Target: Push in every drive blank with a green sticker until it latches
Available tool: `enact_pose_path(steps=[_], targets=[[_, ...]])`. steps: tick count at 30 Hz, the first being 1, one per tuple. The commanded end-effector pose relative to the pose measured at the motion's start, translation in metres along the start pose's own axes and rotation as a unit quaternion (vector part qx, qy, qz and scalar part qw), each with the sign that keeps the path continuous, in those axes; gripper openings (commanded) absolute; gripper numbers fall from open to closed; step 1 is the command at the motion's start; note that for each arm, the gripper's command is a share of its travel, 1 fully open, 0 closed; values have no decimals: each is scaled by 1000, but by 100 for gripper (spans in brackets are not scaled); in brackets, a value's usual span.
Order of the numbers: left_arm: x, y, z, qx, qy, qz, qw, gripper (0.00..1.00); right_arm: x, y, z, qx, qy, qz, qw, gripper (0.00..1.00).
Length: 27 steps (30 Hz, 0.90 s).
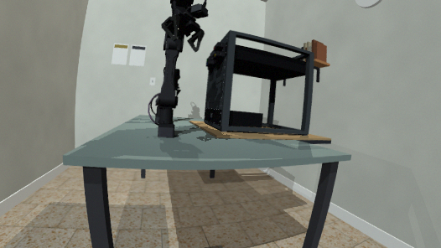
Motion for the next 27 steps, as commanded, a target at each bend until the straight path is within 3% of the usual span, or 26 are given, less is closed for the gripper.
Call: enact_pose_path(steps=[1,27], targets=[[1,-8,-3,-13,-2,0,1000,100,0,-5,-2,-7,-2,7,1000,100],[1,-8,-3,-13,-2,0,1000,100,-7,-3,-6,-20,7,27,999,100]])
Point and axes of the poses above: on each arm, the point where the finger pads meet when closed, its own y axis out along the fingers, its own x axis across the jaws, z = x × y, the point moved 3 cm from there along -y, back along the fingers, and after that the axes turned 13 degrees about -y, right-handed, at the moved point
